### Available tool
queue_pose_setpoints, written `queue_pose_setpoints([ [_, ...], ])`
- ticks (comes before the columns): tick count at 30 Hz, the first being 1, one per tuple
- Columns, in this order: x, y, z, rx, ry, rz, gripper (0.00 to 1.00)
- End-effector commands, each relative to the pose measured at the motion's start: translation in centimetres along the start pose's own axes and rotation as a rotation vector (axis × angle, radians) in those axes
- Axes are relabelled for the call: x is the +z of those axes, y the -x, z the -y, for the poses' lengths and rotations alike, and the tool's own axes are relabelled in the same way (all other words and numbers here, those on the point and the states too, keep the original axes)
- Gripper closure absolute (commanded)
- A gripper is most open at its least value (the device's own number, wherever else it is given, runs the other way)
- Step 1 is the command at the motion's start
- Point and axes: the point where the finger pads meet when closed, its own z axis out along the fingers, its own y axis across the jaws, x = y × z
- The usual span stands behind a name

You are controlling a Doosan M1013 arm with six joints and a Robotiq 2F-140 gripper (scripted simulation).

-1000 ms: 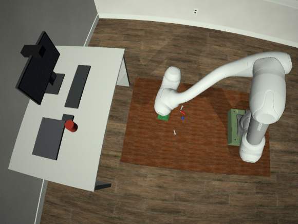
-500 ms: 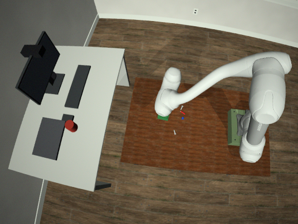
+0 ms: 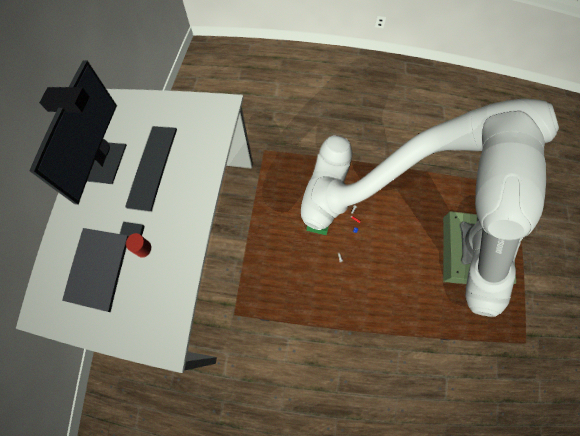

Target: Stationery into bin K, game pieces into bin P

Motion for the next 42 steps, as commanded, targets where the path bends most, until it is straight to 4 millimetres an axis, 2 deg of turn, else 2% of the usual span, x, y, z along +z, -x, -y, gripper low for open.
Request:
queue_pose_setpoints([
  [1,0.6,0.0,0.0,0.0,0.0,0.0,0.87],
  [9,2.1,0.0,0.0,0.0,0.0,0.0,0.87],
  [20,2.1,0.1,0.0,0.0,0.0,0.0,0.87],
  [21,2.1,0.1,0.0,0.0,0.0,0.0,0.81],
  [38,2.1,0.1,0.0,0.0,0.0,0.0,0.81],
  [42,1.6,0.1,0.0,0.0,0.0,0.0,0.81],
])
